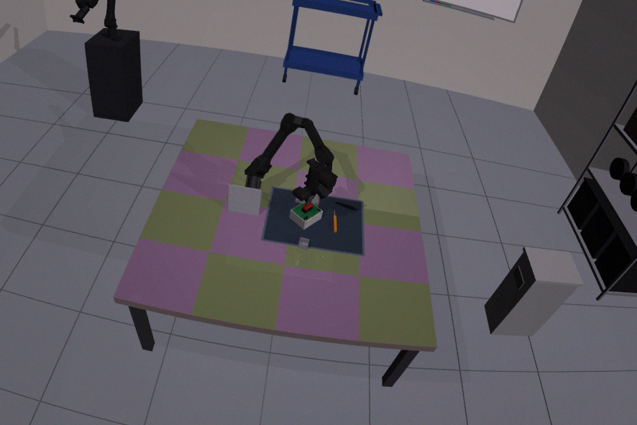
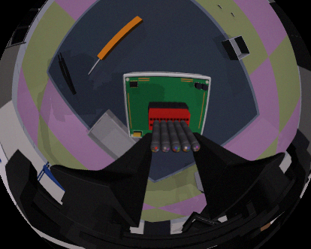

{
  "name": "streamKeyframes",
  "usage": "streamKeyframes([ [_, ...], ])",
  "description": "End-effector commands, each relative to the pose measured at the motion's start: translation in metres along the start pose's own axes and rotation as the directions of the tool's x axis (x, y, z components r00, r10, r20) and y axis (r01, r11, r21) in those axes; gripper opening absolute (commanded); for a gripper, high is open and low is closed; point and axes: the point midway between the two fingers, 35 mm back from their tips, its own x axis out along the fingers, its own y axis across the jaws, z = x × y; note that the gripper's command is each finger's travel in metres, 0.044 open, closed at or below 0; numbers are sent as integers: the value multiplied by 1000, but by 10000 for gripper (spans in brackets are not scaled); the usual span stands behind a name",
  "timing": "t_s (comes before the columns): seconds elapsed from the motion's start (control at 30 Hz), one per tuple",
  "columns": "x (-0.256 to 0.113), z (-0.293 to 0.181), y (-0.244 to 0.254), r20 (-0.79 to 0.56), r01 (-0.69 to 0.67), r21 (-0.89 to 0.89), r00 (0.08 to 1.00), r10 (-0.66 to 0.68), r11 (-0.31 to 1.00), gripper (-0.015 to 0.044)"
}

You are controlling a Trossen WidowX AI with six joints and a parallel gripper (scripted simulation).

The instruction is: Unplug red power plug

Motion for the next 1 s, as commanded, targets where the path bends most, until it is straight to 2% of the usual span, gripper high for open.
streamKeyframes([
  [0.0, -13, 1, 7, 25, 97, 9, 995, -98, 995, 0],
  [0.13, -14, 1, 13, 24, 164, 10, 986, -164, 986, 0],
  [0.23, -14, 1, 12, 24, 155, 10, 988, -156, 988, 0],
  [0.53, -18, 1, -7, 27, -64, 6, 998, 64, 998, 0],
  [0.67, -18, 1, -11, 27, -108, 5, 994, 107, 994, 0],
  [0.77, -18, 1, -9, 26, -80, 5, 996, 80, 997, 0],
  [0.9, -19, 1, 1, 25, 30, 8, 999, -30, 1000, 0],
  [0.97, -21, 1, 1, 25, 30, 8, 999, -30, 1000, 0],
])
